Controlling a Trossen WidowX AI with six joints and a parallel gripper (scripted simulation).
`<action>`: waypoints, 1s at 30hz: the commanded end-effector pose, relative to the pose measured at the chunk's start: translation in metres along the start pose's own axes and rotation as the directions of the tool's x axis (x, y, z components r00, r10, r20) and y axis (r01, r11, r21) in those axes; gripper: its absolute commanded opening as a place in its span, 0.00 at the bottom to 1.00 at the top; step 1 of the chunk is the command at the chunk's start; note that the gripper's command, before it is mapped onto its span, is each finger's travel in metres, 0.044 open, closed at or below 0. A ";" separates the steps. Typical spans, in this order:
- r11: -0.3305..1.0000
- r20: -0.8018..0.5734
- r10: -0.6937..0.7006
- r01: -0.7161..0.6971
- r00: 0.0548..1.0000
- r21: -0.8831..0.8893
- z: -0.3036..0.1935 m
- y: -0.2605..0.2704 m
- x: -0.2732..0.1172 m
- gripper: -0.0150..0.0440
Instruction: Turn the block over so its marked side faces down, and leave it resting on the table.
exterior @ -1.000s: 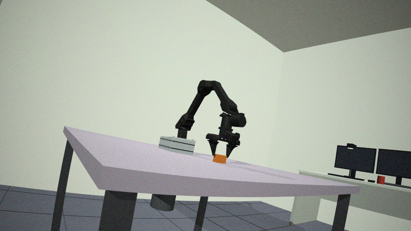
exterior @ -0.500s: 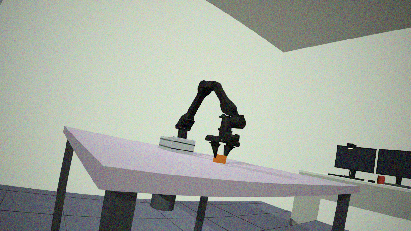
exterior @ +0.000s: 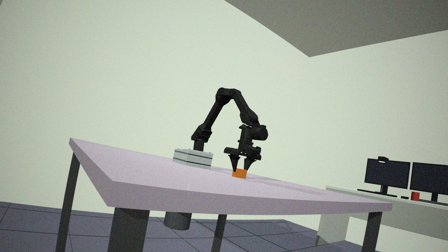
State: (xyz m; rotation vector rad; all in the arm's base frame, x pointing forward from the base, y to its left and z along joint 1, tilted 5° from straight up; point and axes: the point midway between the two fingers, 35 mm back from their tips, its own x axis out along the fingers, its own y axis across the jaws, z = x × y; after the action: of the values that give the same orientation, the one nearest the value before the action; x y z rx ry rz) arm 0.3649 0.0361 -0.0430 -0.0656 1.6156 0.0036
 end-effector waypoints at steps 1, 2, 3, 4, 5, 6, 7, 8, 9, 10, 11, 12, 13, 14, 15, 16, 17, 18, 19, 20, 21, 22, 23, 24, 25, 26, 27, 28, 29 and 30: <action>1.000 0.001 0.002 -0.002 1.000 -0.002 0.000 0.000 -0.001 0.48; 1.000 0.001 0.002 -0.002 1.000 -0.002 0.000 0.000 -0.005 0.44; 1.000 0.001 0.002 -0.002 1.000 -0.002 0.001 0.000 -0.011 0.40; 1.000 0.001 0.002 -0.002 1.000 -0.002 0.001 0.000 -0.019 0.35; 1.000 0.001 0.002 -0.002 1.000 -0.002 0.000 0.000 -0.025 0.31; 1.000 0.001 0.002 -0.002 1.000 -0.002 0.000 0.000 -0.028 0.26; 1.000 0.001 0.002 -0.002 1.000 -0.002 0.000 0.000 -0.030 0.25; 1.000 0.001 0.002 -0.002 1.000 -0.002 0.000 0.000 -0.030 0.25; 1.000 0.001 0.002 -0.002 1.000 -0.002 0.000 0.000 -0.030 0.25; 1.000 0.004 0.002 -0.002 1.000 -0.002 0.000 0.000 -0.030 0.25; 1.000 0.011 0.002 -0.002 1.000 -0.002 0.001 0.000 -0.029 0.25; 1.000 0.024 0.002 -0.002 1.000 -0.002 0.001 0.000 -0.028 0.25; 1.000 0.040 0.002 -0.002 0.999 -0.002 0.001 0.000 -0.027 0.25; 1.000 0.055 0.002 -0.002 0.998 -0.003 0.002 0.000 -0.026 0.25; 1.000 0.070 0.002 -0.002 0.998 -0.003 0.002 0.000 -0.025 0.25; 1.000 0.086 0.002 -0.001 0.996 -0.003 0.002 0.001 -0.024 0.25; 1.000 0.101 0.002 -0.001 0.995 -0.003 0.003 0.001 -0.023 0.25; 1.000 0.116 0.002 -0.001 0.993 -0.004 0.003 0.001 -0.022 0.25; 1.000 0.132 0.002 -0.001 0.991 -0.004 0.003 0.001 -0.021 0.25; 1.000 0.147 0.002 -0.001 0.989 -0.004 0.003 0.001 -0.021 0.25; 1.000 0.162 0.002 -0.001 0.987 -0.004 0.004 0.001 -0.020 0.25; 1.000 0.177 0.002 -0.001 0.984 -0.004 0.004 0.001 -0.019 0.25; 1.000 0.192 0.002 -0.001 0.981 -0.004 0.004 0.001 -0.019 0.25; 1.000 0.207 0.002 -0.001 0.978 -0.004 0.004 0.001 -0.018 0.25; 1.000 0.222 0.002 -0.001 0.975 -0.004 0.004 0.001 -0.017 0.25; 1.000 0.237 0.002 -0.001 0.971 -0.004 0.004 0.001 -0.017 0.25; 1.000 0.252 0.002 -0.001 0.968 -0.005 0.004 0.001 -0.017 0.25; 1.000 0.267 0.002 -0.001 0.964 -0.005 0.004 0.001 -0.016 0.25; 1.000 0.282 0.002 -0.001 0.959 -0.005 0.004 0.001 -0.016 0.25; 1.000 0.297 0.002 -0.001 0.955 -0.005 0.003 0.001 -0.016 0.25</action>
State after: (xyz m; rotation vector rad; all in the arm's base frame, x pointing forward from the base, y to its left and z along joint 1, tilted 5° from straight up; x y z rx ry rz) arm 0.3690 0.0382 -0.0282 -0.0583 1.3556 0.0147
